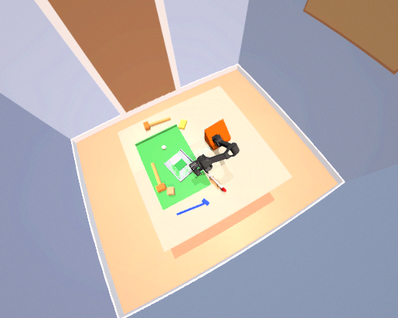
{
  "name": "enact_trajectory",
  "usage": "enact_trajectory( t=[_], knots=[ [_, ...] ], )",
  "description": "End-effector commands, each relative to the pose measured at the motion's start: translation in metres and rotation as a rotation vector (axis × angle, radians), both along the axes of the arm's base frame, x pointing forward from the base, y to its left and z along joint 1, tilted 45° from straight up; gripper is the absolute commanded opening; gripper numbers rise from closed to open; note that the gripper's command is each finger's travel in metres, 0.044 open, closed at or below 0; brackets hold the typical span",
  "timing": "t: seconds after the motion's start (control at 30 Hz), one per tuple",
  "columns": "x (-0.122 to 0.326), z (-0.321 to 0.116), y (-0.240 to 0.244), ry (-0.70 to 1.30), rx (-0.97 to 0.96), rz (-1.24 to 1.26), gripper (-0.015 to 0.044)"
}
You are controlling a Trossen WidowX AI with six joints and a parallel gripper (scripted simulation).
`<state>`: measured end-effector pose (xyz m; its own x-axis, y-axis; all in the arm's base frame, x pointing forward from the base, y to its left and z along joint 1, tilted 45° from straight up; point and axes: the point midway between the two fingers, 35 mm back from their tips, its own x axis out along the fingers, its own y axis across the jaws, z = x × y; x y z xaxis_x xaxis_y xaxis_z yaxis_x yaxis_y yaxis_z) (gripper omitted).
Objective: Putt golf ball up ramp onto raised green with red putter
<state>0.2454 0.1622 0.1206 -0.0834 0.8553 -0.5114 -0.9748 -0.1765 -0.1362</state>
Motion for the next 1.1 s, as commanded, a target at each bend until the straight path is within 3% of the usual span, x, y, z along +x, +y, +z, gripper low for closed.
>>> enact_trajectory(
  t=[0.0,0.5,1.0,1.07],
  knots=[
    [-0.003,-0.005,0.004,0.013,0.003,0.000,0.0440],
    [-0.003,-0.017,0.016,0.014,0.005,0.000,0.0440],
    [-0.001,-0.014,0.015,0.001,0.006,0.002,0.0046],
    [-0.001,-0.014,0.015,0.001,0.006,0.002,0.0033]
  ],
)
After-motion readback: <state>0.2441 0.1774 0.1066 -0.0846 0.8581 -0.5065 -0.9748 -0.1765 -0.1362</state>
